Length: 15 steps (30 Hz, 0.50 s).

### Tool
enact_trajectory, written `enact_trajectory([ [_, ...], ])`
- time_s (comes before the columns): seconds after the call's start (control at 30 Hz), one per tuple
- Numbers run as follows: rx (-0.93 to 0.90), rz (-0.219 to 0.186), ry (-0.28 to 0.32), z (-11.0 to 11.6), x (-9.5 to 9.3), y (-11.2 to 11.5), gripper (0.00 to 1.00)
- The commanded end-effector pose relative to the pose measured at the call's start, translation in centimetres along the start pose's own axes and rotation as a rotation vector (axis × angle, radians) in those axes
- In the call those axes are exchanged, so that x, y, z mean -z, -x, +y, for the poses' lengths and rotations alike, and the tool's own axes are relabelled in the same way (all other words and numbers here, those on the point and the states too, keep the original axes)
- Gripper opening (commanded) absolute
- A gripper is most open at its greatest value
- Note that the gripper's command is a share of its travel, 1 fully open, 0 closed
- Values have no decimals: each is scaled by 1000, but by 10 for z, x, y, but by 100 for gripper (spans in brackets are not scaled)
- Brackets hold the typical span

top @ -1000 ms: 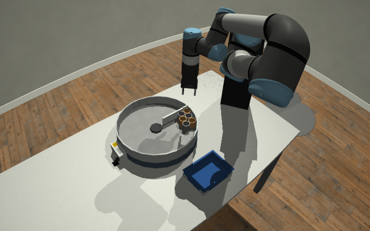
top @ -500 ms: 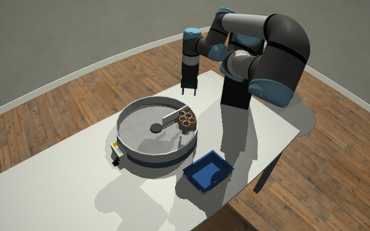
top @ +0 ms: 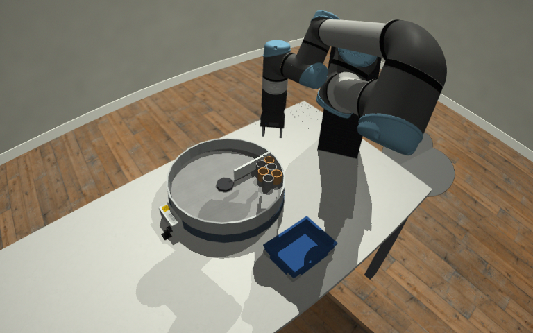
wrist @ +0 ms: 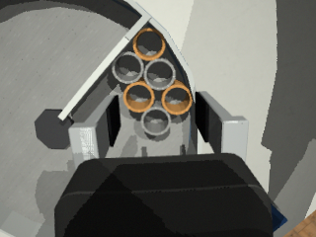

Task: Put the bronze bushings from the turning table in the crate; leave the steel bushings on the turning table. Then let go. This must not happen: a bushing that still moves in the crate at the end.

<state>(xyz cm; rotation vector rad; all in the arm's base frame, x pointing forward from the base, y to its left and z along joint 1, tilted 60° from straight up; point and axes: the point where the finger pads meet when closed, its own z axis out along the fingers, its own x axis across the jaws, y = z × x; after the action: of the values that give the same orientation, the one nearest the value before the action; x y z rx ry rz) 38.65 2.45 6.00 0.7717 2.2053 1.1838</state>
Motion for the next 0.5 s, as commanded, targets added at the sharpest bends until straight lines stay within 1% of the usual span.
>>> enact_trajectory([
  [0.0,0,0,0,0,0,0,100],
  [0.03,0,0,0,0,0,0,100],
  [0.2,-4,2,-24,-28,-32,6,100],
  [0.47,-4,2,-24,-28,-32,6,100],
])
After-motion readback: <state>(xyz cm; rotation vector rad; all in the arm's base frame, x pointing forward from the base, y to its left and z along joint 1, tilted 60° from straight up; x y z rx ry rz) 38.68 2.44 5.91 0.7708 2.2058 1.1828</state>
